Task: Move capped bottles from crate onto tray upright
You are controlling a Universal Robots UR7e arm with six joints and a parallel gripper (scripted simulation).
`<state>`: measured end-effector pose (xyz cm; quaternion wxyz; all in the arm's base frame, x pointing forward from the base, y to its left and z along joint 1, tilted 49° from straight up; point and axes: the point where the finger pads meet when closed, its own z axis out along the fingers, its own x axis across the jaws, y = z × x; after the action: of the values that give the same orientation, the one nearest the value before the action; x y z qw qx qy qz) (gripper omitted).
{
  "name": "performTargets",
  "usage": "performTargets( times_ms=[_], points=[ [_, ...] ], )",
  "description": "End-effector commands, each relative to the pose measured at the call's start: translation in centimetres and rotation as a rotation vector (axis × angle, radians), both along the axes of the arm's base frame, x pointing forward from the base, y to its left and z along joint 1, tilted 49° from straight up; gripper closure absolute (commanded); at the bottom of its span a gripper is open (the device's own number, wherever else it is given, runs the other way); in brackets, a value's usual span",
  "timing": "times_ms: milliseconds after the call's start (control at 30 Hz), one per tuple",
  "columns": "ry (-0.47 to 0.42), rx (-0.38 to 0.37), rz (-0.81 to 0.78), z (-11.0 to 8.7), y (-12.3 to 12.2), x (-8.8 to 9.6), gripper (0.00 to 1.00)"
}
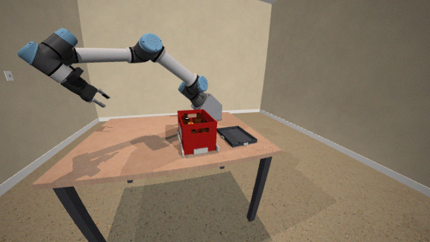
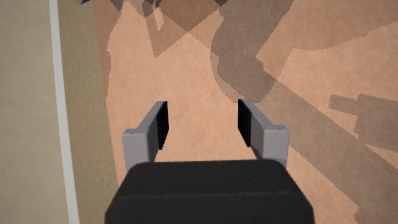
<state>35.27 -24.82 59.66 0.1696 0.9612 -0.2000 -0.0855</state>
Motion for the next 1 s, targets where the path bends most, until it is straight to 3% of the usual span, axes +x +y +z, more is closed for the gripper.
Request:
performTargets(
  times_ms=[0, 67, 533, 633, 967],
  points=[
    [-0.001, -0.001, 0.010, 0.1, 1.1, 0.9, 0.00],
    [-0.001, -0.001, 0.017, 0.1, 0.8, 0.5, 0.00],
    [-0.001, -0.001, 0.197, 0.1, 4.9, 2.8, 0.00],
    [0.000, -0.001, 0.166, 0.1, 4.4, 2.5, 0.00],
    [-0.001, -0.001, 0.190, 0.1, 7.2, 4.1, 0.00]
  ],
)
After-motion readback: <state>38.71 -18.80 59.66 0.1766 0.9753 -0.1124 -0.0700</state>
